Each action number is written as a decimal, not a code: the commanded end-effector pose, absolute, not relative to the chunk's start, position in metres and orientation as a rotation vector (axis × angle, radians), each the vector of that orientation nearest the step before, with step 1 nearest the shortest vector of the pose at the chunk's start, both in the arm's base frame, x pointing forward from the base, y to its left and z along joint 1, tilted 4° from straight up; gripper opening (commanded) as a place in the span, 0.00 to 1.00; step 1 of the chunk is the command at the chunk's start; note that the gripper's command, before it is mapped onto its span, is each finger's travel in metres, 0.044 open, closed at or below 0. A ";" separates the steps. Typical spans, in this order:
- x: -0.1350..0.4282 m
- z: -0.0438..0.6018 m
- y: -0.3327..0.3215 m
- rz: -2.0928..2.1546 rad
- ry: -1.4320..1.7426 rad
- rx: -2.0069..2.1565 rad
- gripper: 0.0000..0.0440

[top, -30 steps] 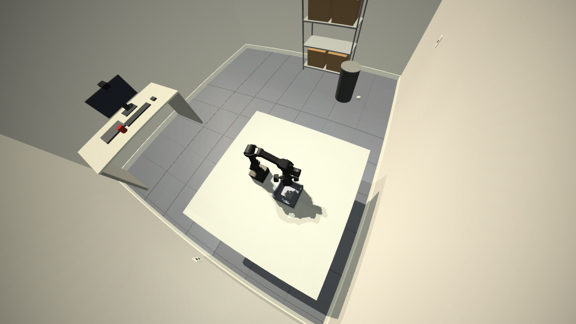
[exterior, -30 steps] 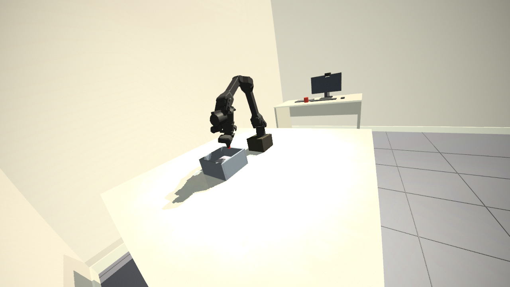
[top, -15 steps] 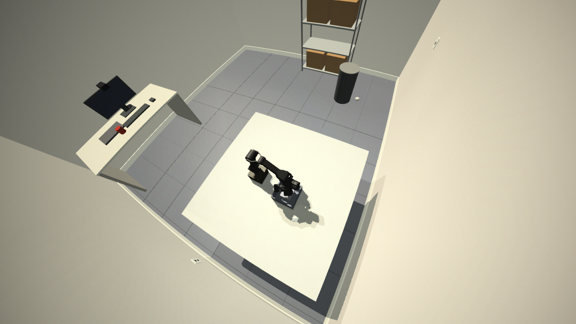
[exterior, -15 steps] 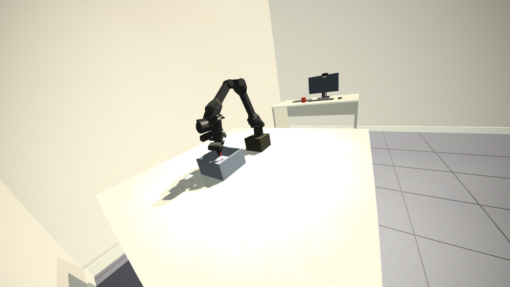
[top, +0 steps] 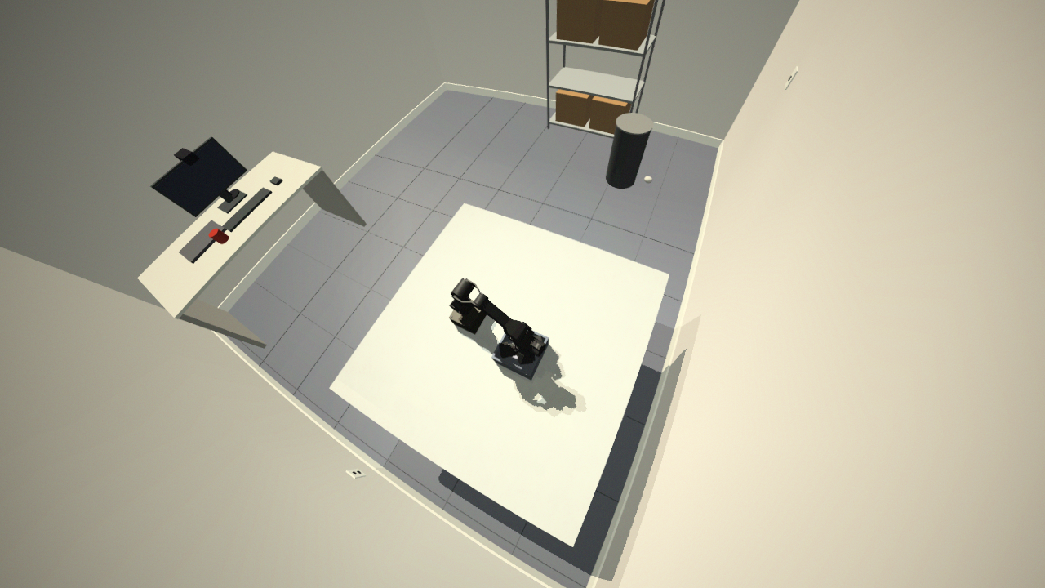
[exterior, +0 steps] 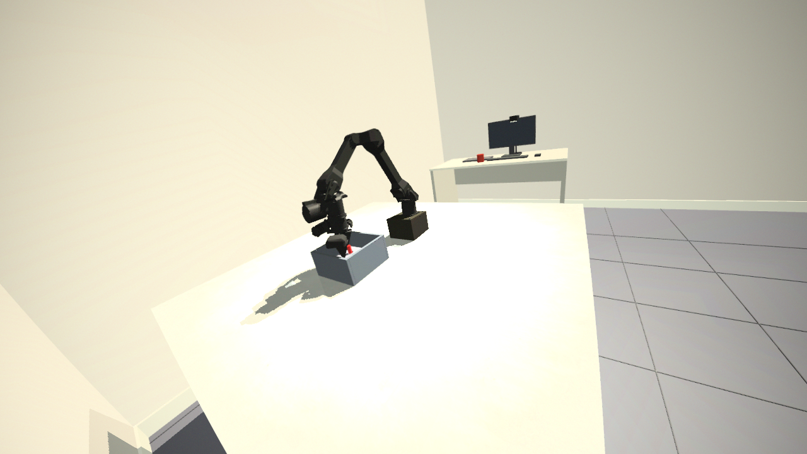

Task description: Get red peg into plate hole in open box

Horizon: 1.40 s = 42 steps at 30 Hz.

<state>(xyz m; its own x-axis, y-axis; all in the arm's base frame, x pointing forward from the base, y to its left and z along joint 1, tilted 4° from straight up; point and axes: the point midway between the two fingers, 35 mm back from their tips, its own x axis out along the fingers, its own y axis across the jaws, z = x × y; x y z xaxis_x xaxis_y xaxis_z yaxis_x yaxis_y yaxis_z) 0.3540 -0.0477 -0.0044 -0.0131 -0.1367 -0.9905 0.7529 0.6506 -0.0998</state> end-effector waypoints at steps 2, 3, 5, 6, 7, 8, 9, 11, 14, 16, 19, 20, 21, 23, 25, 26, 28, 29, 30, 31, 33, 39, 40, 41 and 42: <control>0.370 -0.003 -0.051 -0.733 1.432 0.583 0.81; 0.374 -0.002 -0.051 -0.725 1.432 0.589 0.85; 0.382 0.001 -0.051 -0.709 1.431 0.601 0.93; 0.386 0.002 -0.051 -0.700 1.431 0.606 0.97; 0.390 0.003 -0.051 -0.691 1.431 0.612 1.00; 0.395 0.005 -0.051 -0.680 1.426 0.623 1.00; 0.400 0.007 -0.050 -0.669 1.419 0.632 1.00; 0.410 0.012 -0.049 -0.646 1.407 0.646 1.00; 0.424 0.019 -0.046 -0.611 1.385 0.665 1.00; 0.433 0.024 -0.045 -0.589 1.370 0.676 1.00; 0.439 0.027 -0.044 -0.574 1.359 0.684 1.00; 0.439 0.027 -0.044 -0.574 1.359 0.684 1.00; 0.439 0.027 -0.044 -0.574 1.359 0.684 1.00; 0.439 0.027 -0.044 -0.573 1.359 0.684 1.00; 0.439 0.027 -0.044 -0.573 1.358 0.684 1.00; 0.439 0.027 -0.043 -0.573 1.358 0.684 1.00; 0.440 0.027 -0.043 -0.572 1.358 0.685 1.00; 0.440 0.027 -0.043 -0.572 1.358 0.685 1.00; 0.440 0.027 -0.043 -0.572 1.358 0.685 1.00; 0.440 0.027 -0.043 -0.572 1.358 0.685 1.00; 0.440 0.027 -0.043 -0.572 1.357 0.685 1.00; 0.440 0.027 -0.043 -0.572 1.357 0.685 1.00; 0.440 0.027 -0.043 -0.572 1.357 0.685 1.00; 0.440 0.027 -0.043 -0.571 1.357 0.685 1.00; 0.440 0.027 -0.043 -0.571 1.357 0.685 1.00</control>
<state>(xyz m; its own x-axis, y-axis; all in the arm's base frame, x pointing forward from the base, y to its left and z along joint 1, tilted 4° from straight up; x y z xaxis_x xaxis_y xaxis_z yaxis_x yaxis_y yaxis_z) 0.3808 -0.0552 0.0123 -0.0979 0.0000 -0.9952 0.7353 0.6739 -0.0724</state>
